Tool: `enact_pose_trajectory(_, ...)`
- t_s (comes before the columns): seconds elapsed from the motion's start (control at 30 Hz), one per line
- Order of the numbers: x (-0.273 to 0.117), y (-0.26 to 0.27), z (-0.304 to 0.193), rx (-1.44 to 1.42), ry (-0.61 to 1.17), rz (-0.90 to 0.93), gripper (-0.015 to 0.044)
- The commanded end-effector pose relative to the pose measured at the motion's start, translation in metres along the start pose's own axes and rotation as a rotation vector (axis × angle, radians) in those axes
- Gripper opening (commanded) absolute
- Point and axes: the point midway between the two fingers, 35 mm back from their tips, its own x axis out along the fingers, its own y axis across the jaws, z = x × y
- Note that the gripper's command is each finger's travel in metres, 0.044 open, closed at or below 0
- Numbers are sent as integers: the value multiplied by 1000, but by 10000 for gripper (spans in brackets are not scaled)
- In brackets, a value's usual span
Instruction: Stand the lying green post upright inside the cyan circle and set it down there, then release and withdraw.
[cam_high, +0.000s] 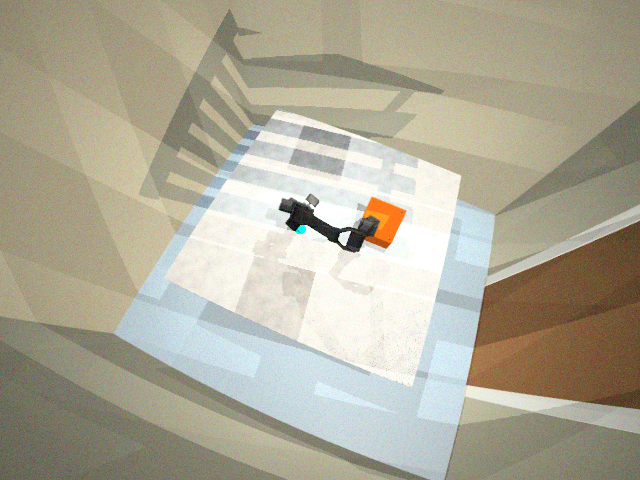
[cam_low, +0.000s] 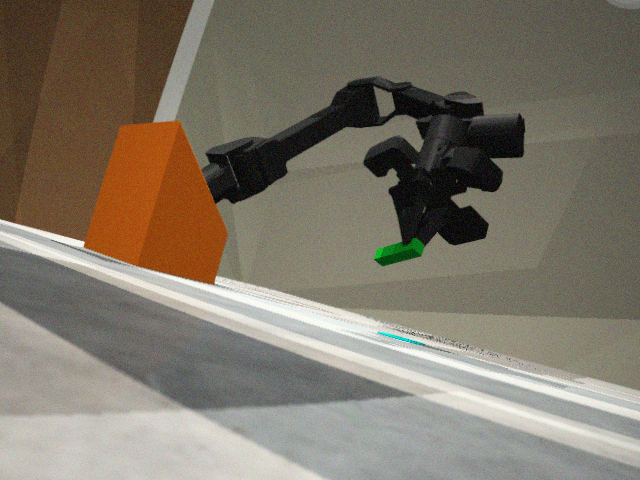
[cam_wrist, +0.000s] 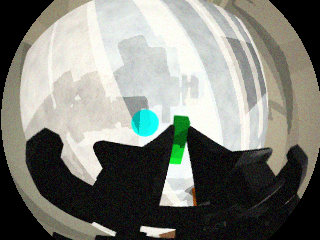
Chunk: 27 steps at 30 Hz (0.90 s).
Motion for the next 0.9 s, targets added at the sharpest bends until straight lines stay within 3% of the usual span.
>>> enact_pose_trajectory(0.0,2,0,0,-2,-27,-18,23)
enact_pose_trajectory(0.87,9,1,1,-13,-188,-85,23)
